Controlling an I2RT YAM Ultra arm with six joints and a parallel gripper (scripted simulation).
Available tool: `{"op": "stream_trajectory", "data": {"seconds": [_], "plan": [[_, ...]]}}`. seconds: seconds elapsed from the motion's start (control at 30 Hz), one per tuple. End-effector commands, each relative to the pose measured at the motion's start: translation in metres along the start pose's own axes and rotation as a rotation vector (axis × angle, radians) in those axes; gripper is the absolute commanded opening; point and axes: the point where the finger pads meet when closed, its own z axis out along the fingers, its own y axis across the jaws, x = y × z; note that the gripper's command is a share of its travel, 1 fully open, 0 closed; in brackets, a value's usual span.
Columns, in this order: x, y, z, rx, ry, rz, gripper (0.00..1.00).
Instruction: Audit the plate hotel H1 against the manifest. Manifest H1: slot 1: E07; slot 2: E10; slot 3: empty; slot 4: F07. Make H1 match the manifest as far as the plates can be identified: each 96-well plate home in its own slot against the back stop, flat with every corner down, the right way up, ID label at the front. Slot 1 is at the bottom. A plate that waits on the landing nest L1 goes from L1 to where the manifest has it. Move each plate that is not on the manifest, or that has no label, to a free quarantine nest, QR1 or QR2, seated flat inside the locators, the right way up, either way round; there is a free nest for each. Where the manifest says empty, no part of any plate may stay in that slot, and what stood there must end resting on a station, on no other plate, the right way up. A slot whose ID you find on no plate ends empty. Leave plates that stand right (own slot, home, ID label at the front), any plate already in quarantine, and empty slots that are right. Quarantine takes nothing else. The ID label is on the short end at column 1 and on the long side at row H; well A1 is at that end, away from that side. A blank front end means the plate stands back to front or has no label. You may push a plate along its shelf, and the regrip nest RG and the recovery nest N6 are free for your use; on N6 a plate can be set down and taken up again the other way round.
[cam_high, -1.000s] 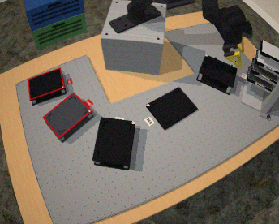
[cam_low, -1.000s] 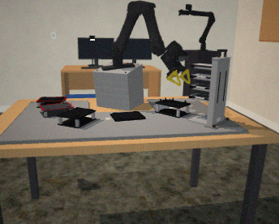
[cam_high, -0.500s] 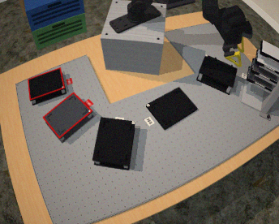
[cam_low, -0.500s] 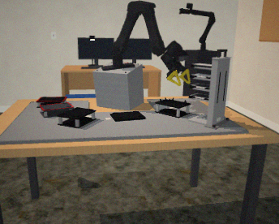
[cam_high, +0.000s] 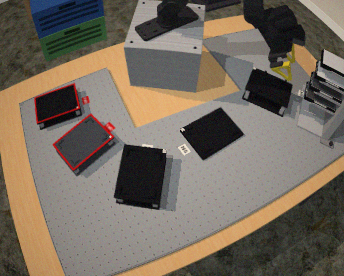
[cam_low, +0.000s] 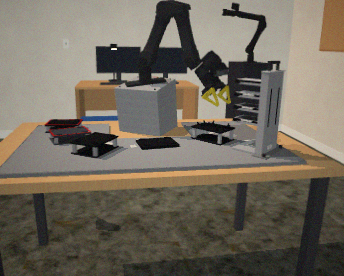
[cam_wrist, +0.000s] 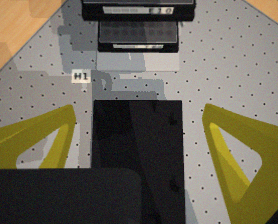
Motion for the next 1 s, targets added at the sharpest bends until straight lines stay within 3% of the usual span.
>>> {"op": "stream_trajectory", "data": {"seconds": [0.0,0.23,0.27,0.53,0.57,0.97], "plan": [[-0.012,0.003,-0.011,-0.005,-0.051,0.017,1.0],[-0.007,0.003,-0.016,-0.005,-0.051,0.017,1.0],[-0.027,0.004,-0.013,-0.006,-0.091,0.033,1.0],[-0.027,0.004,-0.013,-0.008,-0.091,0.033,1.0],[-0.012,0.004,-0.005,-0.004,-0.056,0.021,1.0],[0.0,0.001,0.008,-0.003,-0.053,0.018,1.0]]}}
